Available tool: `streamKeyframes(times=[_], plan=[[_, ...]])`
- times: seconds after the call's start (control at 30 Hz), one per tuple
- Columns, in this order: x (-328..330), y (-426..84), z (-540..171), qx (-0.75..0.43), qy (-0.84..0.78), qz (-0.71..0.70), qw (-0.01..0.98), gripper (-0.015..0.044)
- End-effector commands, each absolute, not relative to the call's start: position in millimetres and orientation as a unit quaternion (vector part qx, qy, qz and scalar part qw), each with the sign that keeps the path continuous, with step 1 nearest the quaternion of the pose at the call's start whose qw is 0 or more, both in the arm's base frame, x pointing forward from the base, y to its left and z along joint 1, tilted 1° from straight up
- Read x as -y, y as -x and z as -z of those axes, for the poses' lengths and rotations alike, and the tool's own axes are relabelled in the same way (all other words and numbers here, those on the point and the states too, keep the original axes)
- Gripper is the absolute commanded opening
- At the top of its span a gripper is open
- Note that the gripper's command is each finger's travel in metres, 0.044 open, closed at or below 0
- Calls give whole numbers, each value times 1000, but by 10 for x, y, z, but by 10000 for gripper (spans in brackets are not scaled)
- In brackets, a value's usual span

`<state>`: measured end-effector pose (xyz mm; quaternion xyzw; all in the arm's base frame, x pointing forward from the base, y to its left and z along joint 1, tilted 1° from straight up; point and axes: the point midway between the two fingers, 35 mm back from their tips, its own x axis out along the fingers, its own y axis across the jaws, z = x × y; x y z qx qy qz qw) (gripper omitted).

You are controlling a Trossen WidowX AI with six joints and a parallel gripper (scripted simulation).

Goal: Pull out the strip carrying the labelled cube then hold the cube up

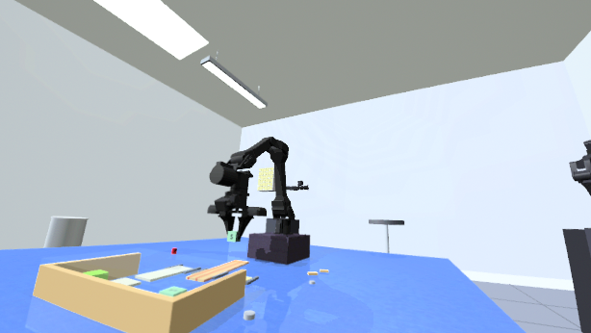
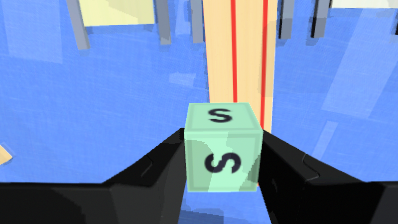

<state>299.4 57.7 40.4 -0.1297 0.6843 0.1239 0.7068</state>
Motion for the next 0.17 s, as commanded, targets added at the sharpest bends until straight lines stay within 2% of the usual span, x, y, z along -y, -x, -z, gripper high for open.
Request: streamKeyframes(times=[0.0, 0.13], plan=[[-575, -2994, -409, -684, 129, -122, 707, 0], [-575, -2994, -409, -684, 129, -122, 707, 0]])
